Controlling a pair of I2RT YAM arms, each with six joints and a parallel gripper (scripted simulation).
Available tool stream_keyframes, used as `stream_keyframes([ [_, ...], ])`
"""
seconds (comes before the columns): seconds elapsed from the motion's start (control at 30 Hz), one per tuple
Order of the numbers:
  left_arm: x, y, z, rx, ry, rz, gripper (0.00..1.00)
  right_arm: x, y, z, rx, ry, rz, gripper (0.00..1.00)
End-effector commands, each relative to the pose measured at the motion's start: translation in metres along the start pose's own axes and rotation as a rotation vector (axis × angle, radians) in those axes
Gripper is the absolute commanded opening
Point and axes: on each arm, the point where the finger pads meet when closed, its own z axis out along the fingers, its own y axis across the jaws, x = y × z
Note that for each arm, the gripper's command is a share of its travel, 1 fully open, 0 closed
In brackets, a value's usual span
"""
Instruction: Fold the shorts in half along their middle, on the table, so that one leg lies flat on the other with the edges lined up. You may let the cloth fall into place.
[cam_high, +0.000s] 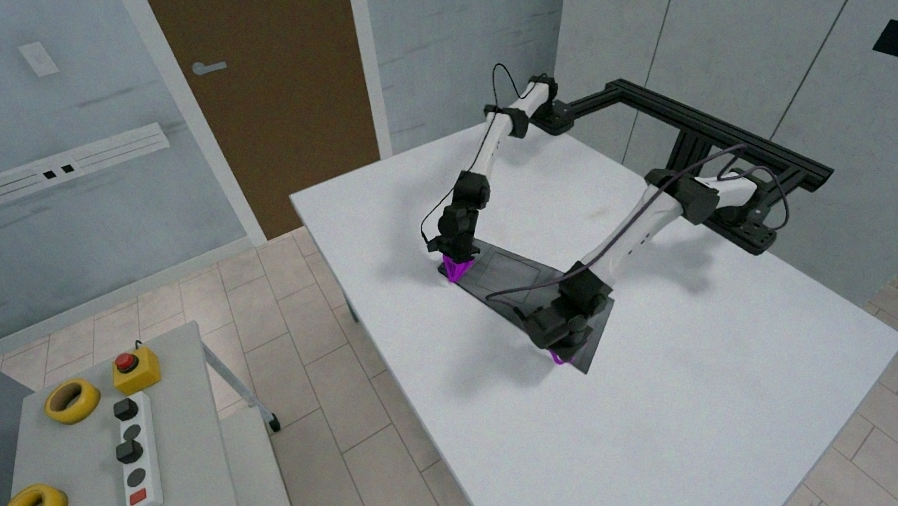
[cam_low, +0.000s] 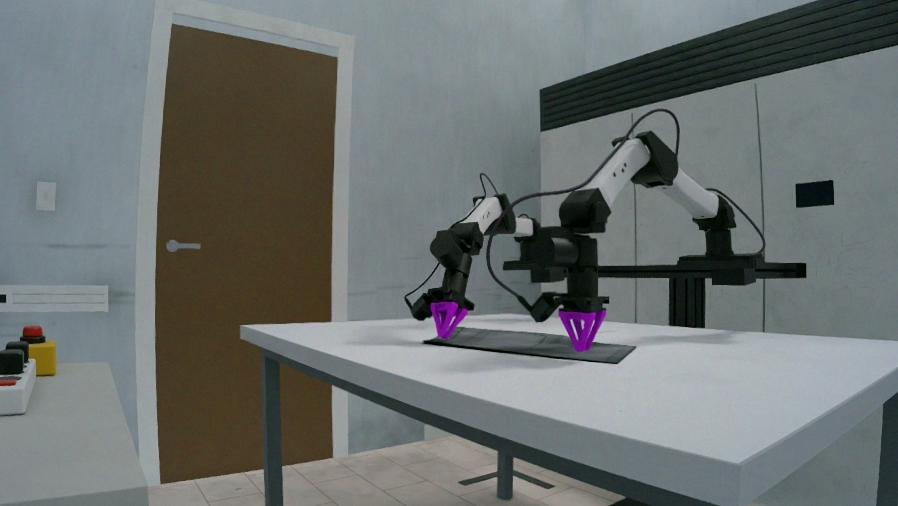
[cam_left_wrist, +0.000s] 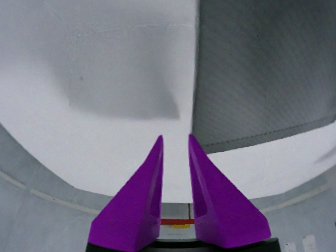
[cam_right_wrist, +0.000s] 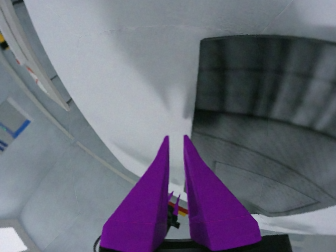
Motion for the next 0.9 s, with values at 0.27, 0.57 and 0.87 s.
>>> stream_keyframes([
  [0.27,0.002,-0.006,0.004,0.022,-0.005,-0.003,0.44,0.01,0.014,-0.008,-0.017,0.017,-0.018,0.24],
  [0.57,-0.001,0.005,-0.002,-0.015,-0.014,-0.011,0.54,0.011,0.018,-0.011,-0.031,0.021,-0.017,0.34],
  [0.87,-0.003,0.006,-0.002,-0.02,-0.015,-0.009,0.54,0.011,0.019,-0.011,-0.033,0.021,-0.017,0.44],
])
